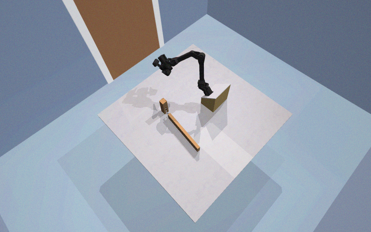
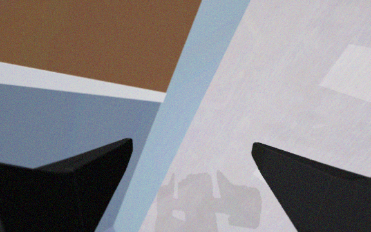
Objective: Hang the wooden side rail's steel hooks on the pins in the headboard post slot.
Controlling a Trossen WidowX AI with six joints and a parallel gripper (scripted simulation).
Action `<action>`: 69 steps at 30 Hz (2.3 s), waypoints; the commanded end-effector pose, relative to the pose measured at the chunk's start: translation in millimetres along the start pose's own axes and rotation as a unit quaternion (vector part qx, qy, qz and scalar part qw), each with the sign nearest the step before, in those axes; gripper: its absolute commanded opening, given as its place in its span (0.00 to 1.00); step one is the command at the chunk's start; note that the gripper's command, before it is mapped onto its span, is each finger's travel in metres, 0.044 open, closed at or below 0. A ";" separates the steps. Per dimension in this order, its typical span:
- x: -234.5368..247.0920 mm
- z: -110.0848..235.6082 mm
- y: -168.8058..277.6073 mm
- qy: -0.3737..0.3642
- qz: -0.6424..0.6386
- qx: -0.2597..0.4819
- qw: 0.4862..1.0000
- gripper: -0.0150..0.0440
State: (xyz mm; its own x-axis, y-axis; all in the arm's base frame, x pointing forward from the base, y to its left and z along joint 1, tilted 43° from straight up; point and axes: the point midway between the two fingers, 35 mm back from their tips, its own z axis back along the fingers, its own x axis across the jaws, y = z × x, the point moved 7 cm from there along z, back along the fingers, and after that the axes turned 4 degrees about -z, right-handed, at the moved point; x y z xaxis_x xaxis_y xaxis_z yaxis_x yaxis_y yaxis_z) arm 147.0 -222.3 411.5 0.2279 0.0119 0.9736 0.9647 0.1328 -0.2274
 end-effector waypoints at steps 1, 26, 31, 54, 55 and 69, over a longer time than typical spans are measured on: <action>-19.0 2.9 25.8 0.015 -0.053 0.021 0.998 1.00; -167.8 112.2 168.0 0.141 -0.355 0.151 0.912 1.00; -188.1 134.8 177.3 0.161 -0.386 0.170 0.892 1.00; -231.6 188.3 178.8 0.213 -0.571 0.181 0.772 1.00; -231.6 188.3 178.8 0.213 -0.571 0.181 0.772 1.00; -232.2 189.7 183.1 0.186 -0.503 0.199 0.820 1.00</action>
State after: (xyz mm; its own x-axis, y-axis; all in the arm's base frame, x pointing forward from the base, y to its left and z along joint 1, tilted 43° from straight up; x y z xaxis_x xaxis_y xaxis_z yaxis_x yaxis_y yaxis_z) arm 244.1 -13.7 148.6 -0.6040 -0.6190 0.5020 0.5386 0.1473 0.8296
